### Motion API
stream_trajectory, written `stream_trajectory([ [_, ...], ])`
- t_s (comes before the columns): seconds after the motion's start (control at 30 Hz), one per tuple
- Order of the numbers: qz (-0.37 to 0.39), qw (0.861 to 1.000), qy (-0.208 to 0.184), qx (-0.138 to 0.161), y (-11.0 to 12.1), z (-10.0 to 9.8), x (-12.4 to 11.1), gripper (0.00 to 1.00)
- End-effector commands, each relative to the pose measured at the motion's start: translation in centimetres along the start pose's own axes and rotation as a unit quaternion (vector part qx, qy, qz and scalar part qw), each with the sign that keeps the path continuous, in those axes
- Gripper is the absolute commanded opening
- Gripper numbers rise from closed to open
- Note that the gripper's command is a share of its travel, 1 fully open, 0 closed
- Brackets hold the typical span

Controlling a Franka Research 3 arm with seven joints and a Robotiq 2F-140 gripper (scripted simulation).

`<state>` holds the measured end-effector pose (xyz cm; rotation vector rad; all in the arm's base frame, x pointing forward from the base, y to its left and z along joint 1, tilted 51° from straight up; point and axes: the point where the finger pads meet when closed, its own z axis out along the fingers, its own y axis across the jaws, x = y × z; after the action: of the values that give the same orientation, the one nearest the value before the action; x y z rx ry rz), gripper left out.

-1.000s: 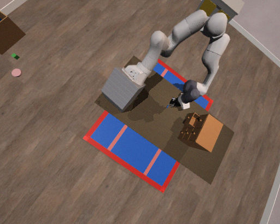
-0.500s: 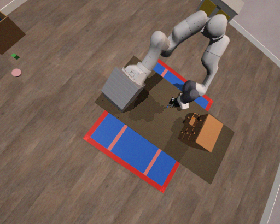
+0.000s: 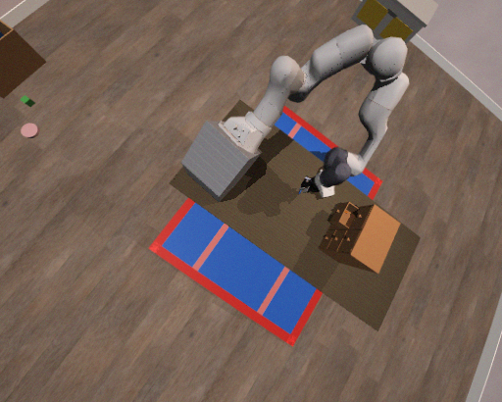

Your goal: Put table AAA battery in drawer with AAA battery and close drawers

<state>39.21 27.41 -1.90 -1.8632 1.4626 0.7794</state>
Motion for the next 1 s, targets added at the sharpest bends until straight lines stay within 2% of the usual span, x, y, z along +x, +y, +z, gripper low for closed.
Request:
stream_trajectory([
  [0.0, -0.008, 1.0, 0.005, 0.005, -0.34, 0.61, 0.29, 0.15],
  [0.97, -0.008, 1.0, 0.005, 0.005, -0.34, 1.13, 0.3, 0.15],
])
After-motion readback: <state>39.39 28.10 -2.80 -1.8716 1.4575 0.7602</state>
